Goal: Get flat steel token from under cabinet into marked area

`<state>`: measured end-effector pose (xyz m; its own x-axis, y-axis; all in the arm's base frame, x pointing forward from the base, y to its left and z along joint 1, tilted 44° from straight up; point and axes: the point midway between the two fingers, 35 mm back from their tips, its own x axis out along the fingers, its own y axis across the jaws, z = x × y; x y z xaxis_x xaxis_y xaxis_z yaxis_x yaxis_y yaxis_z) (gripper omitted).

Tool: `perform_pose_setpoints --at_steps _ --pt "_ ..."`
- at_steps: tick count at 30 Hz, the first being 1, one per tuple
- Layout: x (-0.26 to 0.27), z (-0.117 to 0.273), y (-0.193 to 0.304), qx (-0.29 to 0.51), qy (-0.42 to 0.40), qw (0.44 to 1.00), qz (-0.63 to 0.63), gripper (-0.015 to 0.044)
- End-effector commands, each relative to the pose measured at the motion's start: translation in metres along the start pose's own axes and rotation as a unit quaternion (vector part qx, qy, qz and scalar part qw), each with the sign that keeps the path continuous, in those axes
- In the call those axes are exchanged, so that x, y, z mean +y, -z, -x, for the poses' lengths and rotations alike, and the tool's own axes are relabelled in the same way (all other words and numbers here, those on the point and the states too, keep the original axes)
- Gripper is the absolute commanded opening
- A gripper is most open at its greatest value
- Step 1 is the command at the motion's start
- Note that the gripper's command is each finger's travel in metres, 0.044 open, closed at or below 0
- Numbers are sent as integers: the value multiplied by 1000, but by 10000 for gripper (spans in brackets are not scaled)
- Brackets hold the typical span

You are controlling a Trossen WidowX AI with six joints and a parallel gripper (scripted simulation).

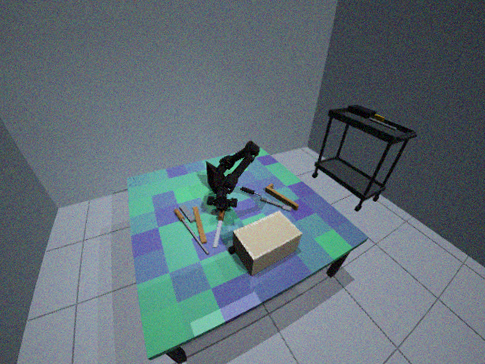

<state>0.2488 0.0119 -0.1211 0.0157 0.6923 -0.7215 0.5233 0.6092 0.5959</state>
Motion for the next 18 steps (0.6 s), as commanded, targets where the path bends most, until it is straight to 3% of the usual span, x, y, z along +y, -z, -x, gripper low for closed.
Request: perform_pose_setpoints --at_steps 1,18 --pt "5 2 0 -2 -4 1000 2 0" --pt "26 2 6 -2 -4 1000 2 0"
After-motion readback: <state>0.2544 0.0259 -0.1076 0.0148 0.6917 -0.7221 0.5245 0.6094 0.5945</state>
